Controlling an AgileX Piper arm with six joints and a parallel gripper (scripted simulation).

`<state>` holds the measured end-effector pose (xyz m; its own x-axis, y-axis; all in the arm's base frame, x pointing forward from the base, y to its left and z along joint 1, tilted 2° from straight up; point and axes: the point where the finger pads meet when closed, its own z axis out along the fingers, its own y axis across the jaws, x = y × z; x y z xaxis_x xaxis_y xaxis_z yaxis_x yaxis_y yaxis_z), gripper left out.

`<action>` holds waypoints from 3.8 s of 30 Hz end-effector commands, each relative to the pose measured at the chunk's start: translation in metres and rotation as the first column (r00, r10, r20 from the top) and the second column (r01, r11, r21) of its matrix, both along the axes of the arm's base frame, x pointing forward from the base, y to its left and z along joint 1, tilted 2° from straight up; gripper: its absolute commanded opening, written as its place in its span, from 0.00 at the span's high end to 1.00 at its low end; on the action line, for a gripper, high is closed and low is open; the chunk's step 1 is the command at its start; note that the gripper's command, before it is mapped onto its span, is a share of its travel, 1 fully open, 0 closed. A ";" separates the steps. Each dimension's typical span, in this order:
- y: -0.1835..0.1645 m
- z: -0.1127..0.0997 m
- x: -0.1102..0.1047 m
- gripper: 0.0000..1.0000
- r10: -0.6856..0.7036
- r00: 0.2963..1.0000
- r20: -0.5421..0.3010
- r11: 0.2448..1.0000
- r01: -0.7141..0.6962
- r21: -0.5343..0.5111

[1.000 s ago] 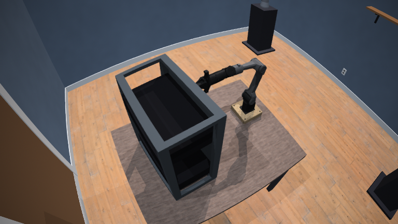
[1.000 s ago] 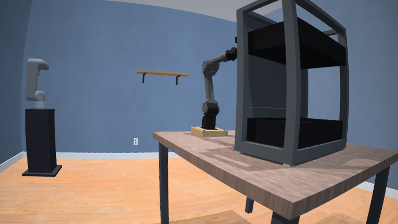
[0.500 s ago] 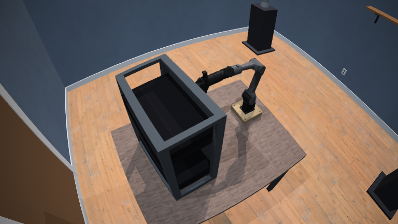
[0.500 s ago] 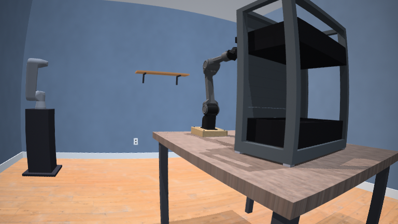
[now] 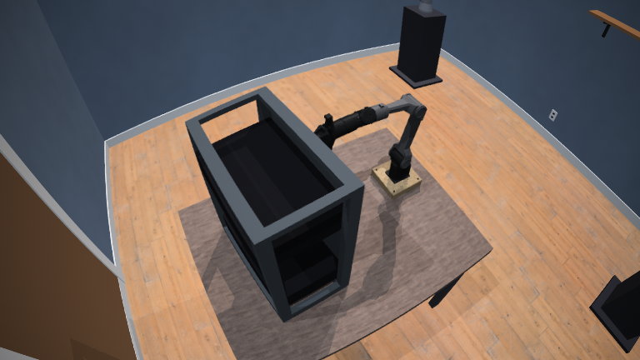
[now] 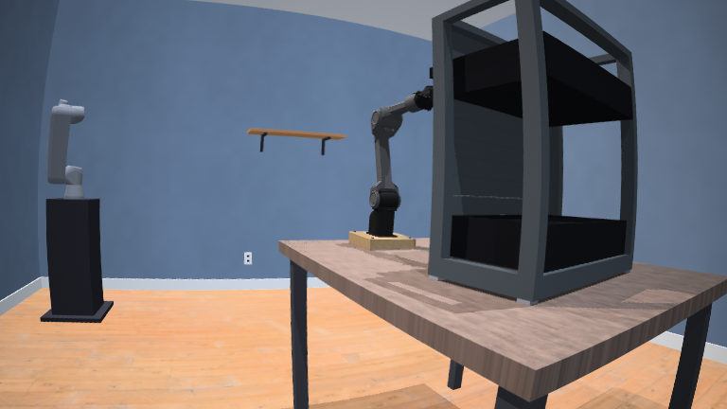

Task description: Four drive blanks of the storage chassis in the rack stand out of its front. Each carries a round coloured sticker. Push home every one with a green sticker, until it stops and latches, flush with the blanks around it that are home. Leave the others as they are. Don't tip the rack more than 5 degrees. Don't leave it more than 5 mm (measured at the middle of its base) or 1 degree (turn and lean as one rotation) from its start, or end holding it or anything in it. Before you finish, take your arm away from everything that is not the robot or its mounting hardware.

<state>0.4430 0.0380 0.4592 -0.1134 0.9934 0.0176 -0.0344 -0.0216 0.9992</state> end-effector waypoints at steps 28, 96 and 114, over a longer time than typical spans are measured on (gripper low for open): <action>0.001 0.001 0.005 1.00 0.000 1.000 0.002 1.000 0.000 0.001; -0.003 -0.001 -0.035 1.00 0.000 1.000 0.002 1.000 0.000 0.001; -0.010 -0.003 -0.095 1.00 0.000 1.000 0.002 1.000 0.000 0.001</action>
<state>0.3485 0.0277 0.4555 -0.1141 0.9933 0.0180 -0.0364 -0.0223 0.9991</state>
